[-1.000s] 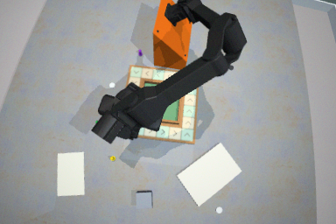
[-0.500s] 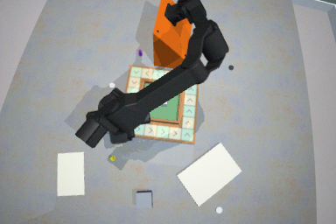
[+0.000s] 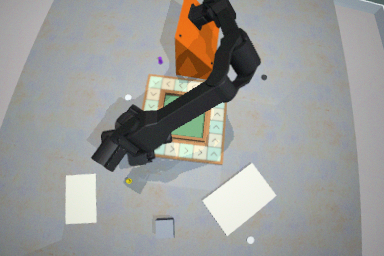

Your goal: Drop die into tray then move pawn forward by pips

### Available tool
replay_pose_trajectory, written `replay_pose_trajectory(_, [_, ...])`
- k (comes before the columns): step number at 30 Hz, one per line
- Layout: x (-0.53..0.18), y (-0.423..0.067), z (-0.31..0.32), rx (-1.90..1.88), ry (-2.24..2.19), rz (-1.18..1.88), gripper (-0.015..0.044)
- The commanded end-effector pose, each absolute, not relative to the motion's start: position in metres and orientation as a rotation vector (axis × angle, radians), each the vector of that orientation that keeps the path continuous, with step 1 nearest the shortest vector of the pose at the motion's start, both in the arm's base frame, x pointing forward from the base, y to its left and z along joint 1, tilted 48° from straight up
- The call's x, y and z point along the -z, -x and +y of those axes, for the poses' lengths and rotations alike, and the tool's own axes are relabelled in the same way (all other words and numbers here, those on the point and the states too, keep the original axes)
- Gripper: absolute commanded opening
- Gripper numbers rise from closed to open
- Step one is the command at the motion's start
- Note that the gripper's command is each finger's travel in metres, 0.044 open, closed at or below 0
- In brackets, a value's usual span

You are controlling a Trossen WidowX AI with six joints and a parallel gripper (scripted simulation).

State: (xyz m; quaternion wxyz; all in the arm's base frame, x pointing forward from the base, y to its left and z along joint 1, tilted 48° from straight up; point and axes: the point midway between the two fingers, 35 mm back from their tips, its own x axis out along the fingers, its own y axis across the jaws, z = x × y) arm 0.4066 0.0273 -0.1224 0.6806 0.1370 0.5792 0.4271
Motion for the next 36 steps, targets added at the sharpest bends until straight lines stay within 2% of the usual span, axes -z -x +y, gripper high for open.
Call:
replay_pose_trajectory(1, [0.127,-0.405,0.033,-0.959,-0.316,1.303,0.02])
replay_pose_trajectory(17, [0.143,-0.403,0.051,-0.96,-0.317,1.303,0.02])
replay_pose_trajectory(22, [0.143,-0.403,0.051,-0.96,-0.317,1.303,0.0069])
replay_pose_trajectory(32, [0.143,-0.403,0.051,-0.96,-0.317,1.303,0.0002])
replay_pose_trajectory(36, [0.136,-0.406,0.042,-0.958,-0.315,1.303,0.0])
